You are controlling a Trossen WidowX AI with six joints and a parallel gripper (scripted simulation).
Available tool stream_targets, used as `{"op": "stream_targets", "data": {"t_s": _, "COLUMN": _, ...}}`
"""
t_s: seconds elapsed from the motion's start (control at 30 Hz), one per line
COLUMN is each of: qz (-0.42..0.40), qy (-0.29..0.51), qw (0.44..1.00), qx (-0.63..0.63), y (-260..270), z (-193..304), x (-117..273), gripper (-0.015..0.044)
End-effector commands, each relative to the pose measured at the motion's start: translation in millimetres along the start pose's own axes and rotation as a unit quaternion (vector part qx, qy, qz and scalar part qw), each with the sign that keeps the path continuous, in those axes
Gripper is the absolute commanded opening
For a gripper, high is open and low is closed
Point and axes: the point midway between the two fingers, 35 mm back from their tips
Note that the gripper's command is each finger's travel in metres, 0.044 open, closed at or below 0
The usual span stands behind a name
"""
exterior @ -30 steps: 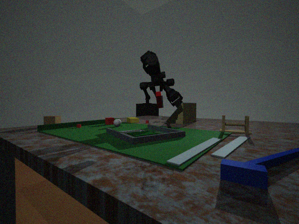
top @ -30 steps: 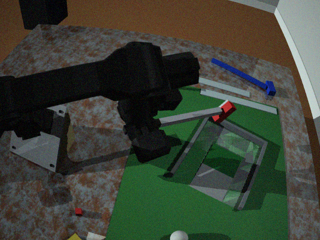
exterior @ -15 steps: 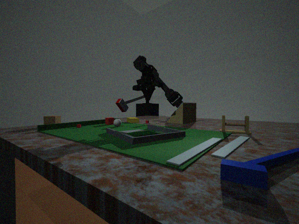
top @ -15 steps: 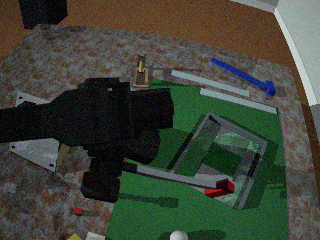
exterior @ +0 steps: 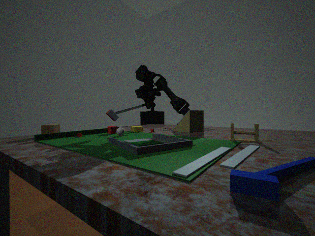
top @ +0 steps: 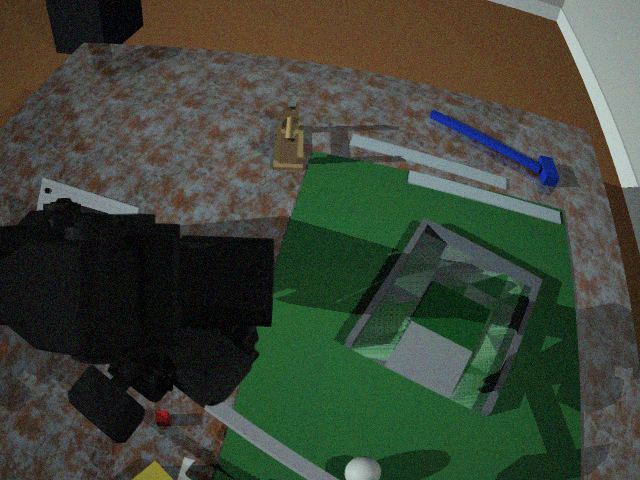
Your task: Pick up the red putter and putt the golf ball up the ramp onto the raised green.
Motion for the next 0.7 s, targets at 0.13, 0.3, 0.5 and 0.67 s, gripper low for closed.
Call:
{"op": "stream_targets", "data": {"t_s": 0.13, "qz": 0.006, "qy": -0.001, "qw": 1.000, "qx": -0.009, "y": -4, "z": 2, "x": -11, "gripper": 0.0000}}
{"op": "stream_targets", "data": {"t_s": 0.3, "qz": 0.006, "qy": -0.001, "qw": 1.000, "qx": -0.009, "y": -5, "z": 2, "x": -31, "gripper": 0.0000}}
{"op": "stream_targets", "data": {"t_s": 0.5, "qz": 0.007, "qy": -0.002, "qw": 1.000, "qx": -0.010, "y": -5, "z": 2, "x": -41, "gripper": 0.0000}}
{"op": "stream_targets", "data": {"t_s": 0.67, "qz": 0.007, "qy": -0.001, "qw": 1.000, "qx": -0.010, "y": -5, "z": 2, "x": -46, "gripper": 0.0000}}
Point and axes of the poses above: the point midway between the two fingers, 35 mm back from their tips, its own x axis back along the fingers, its own y axis across the jaws, z = x × y, and after that the axes turned 10 degrees about -x, right-handed
